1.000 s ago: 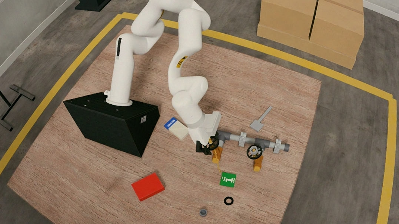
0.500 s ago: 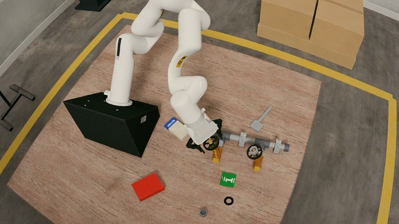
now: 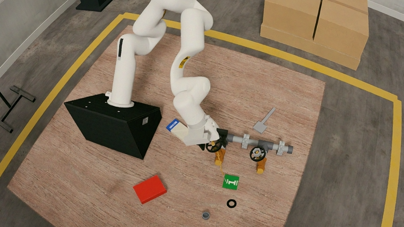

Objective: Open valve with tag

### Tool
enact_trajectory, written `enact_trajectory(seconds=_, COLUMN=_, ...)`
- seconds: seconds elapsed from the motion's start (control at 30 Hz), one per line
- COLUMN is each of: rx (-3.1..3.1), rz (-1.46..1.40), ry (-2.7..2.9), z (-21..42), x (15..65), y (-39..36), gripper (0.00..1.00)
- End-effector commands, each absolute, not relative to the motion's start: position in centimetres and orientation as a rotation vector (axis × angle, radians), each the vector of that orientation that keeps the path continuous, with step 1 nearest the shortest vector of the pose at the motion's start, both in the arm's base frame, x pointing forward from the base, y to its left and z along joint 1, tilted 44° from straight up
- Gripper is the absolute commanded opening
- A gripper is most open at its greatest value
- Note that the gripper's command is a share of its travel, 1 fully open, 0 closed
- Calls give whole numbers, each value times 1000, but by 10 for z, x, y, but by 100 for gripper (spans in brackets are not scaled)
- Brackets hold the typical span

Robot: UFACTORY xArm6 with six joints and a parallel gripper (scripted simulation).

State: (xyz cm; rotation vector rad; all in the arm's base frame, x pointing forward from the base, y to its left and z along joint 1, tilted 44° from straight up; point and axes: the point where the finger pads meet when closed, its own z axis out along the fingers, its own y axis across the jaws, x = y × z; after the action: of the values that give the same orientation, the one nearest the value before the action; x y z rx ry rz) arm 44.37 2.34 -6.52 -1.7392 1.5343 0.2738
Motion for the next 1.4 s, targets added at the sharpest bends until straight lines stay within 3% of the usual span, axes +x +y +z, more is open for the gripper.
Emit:
enact_trajectory(seconds=0.0, rx=-1602, rz=472, ry=1737, z=-64, x=445, y=22, gripper=100)
enact_trajectory(seconds=0.33, rx=-1602, rz=472, ry=1737, z=-64, x=445, y=22, gripper=100)
enact_trajectory(seconds=0.37, rx=-1602, rz=472, ry=1737, z=-64, x=445, y=22, gripper=0)
enact_trajectory(seconds=1.37, rx=-1611, rz=467, ry=1728, z=-64, x=445, y=22, gripper=0)
